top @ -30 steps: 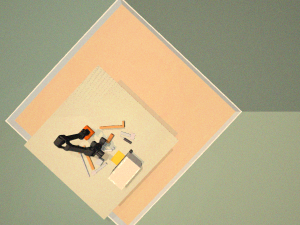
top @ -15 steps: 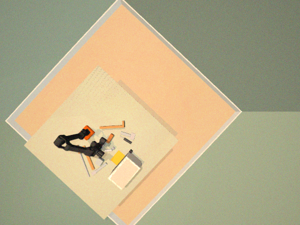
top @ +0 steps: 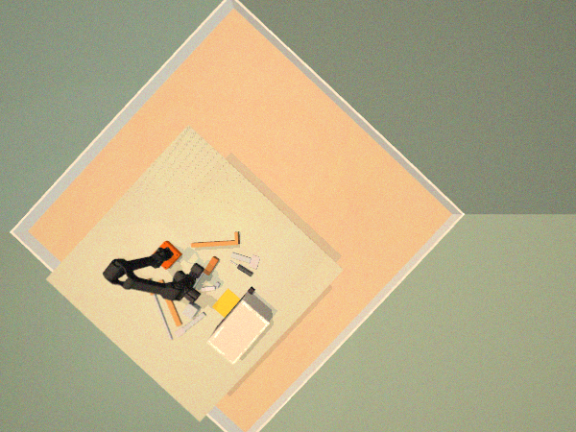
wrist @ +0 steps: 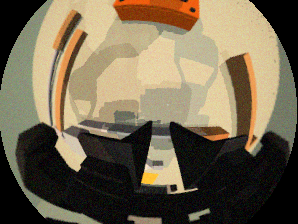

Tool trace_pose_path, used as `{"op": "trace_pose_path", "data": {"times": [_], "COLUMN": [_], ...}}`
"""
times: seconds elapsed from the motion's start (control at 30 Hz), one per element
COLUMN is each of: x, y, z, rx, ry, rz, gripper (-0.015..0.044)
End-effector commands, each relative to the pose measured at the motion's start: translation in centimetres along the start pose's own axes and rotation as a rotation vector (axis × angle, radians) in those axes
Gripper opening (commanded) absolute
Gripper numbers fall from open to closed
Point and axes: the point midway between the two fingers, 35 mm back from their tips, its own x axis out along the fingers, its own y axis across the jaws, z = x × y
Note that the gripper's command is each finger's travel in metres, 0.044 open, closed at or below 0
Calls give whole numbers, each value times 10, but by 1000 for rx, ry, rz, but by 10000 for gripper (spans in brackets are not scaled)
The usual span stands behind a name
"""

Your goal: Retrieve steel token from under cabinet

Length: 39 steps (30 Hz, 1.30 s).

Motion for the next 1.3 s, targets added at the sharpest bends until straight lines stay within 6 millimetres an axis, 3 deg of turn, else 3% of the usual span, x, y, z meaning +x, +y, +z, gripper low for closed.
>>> {"op": "trace_pose_path", "data": {"times": [0.0, 0.17, 0.23, 0.27, 0.4, 0.6, 0.87, 1.27], "x": [-17, -61, -67, -52, -58, -51, 5, 7], "y": [0, 0, -1, -1, 0, 1, 1, 1], "z": [-4, -1, -1, -3, -20, -22, -22, -15], "rx": [-1, 2, 3, 3, 0, 0, 0, 0], "ry": [11, 9, 9, 8, 10, 11, 10, 10], "rz": [2, 5, 5, 1, 5, 5, 5, 5], "gripper": [120, 120, 120, 120, 120, 120, 120, 120]}}
